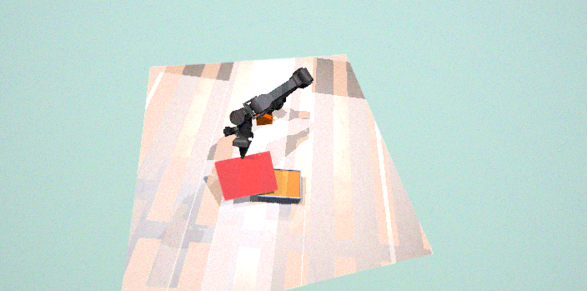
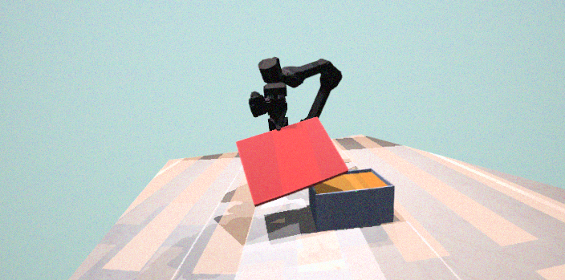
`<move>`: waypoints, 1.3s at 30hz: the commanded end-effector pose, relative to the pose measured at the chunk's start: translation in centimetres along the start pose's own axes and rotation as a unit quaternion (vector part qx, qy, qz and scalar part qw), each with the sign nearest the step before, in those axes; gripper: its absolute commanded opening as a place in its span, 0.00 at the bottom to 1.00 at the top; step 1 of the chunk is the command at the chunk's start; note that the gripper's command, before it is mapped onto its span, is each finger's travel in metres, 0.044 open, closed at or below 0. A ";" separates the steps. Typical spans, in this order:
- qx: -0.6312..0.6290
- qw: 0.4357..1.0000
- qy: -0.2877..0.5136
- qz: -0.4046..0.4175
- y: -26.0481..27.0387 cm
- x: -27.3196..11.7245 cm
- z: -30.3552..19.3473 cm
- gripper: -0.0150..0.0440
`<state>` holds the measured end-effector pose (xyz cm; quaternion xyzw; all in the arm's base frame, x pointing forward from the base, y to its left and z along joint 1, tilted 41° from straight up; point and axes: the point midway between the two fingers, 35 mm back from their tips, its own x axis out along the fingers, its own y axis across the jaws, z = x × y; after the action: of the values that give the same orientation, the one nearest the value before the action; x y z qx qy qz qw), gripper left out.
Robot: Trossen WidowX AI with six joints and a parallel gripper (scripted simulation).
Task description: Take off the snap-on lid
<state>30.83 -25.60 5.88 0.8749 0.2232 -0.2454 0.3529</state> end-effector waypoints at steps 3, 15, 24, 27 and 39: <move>-0.005 1.000 0.001 0.006 0.3 -0.3 1.4 0.25; -0.005 1.000 0.000 0.006 0.3 -0.5 3.8 0.25; -0.006 1.000 0.000 0.006 0.2 -0.6 5.6 0.25; -0.006 1.000 -0.001 0.006 0.2 -0.6 6.2 0.25; -0.007 1.000 -0.001 0.006 0.1 -0.8 8.6 0.25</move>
<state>28.21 -31.20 1.14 0.8736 0.2232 -0.2470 0.3549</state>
